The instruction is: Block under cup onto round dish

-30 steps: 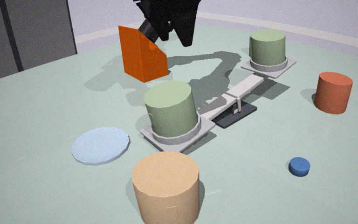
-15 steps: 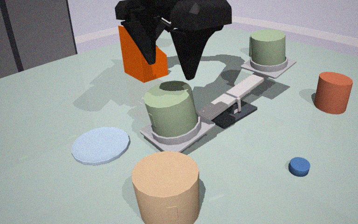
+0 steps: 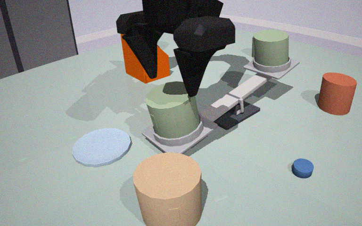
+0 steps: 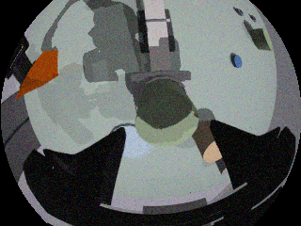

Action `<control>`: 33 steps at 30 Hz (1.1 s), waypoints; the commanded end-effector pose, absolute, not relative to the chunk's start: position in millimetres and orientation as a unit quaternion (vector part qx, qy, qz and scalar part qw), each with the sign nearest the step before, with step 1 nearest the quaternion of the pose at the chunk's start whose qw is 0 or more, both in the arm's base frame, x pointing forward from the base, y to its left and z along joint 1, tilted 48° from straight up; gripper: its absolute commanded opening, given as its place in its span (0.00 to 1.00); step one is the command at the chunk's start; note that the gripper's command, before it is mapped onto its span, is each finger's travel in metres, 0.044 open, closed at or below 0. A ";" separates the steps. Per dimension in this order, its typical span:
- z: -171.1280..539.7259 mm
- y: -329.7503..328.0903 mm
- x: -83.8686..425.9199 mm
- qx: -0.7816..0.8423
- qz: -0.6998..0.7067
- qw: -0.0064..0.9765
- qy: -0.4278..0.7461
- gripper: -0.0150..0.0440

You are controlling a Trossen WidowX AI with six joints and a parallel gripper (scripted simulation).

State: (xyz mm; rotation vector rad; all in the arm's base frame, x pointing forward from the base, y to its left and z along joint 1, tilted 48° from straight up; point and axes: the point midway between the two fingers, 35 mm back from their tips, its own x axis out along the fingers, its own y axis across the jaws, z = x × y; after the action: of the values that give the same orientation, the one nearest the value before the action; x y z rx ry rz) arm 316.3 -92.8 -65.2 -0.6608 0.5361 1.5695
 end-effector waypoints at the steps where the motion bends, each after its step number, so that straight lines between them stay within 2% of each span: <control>1: -70.8 -86.2 316.2 -0.286 0.685 0.628 0.234 1.00; 32: -102.4 -51.1 312.7 -0.285 0.685 0.629 0.233 1.00; 33: -102.4 -51.1 312.7 -0.285 0.685 0.629 0.233 0.96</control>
State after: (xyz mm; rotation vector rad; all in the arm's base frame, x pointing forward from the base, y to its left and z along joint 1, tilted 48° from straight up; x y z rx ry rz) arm 313.1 -53.8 -100.3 -0.6581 0.5334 1.5729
